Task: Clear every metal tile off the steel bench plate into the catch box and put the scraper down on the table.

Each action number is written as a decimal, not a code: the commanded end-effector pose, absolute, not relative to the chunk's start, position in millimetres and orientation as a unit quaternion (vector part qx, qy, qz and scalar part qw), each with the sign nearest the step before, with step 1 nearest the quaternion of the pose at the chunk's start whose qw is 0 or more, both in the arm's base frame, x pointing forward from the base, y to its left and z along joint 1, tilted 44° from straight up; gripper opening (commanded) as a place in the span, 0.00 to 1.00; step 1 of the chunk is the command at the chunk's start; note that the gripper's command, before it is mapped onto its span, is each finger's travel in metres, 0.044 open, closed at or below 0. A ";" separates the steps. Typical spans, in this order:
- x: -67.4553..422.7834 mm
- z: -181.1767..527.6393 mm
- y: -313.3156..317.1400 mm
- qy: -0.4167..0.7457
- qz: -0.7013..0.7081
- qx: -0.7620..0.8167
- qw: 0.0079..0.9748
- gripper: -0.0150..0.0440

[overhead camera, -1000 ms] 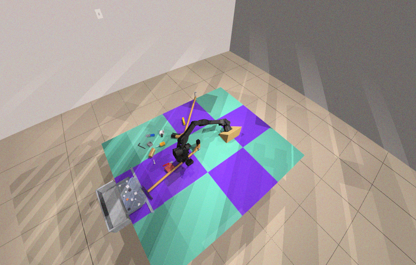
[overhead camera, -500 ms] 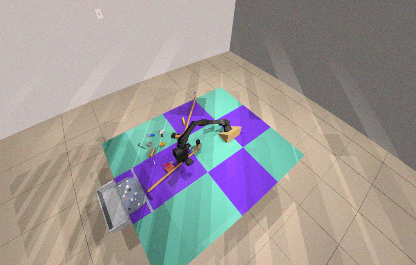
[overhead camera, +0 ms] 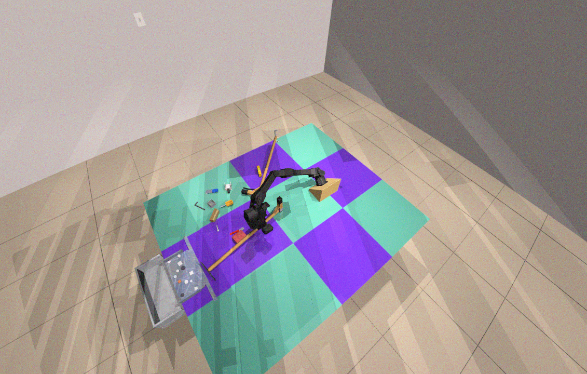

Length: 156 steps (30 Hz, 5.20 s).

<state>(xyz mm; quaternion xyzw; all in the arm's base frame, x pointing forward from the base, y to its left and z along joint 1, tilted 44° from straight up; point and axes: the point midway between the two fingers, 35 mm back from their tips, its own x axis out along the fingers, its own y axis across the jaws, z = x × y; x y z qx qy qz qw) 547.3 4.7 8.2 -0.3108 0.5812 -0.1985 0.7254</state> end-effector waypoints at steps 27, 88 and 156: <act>521.8 108.7 112.7 0.450 -0.162 -0.379 0.792 1.00; 340.2 258.6 229.4 0.181 -0.077 -0.399 0.896 1.00; 308.6 268.2 223.3 0.144 -0.069 -0.385 0.909 1.00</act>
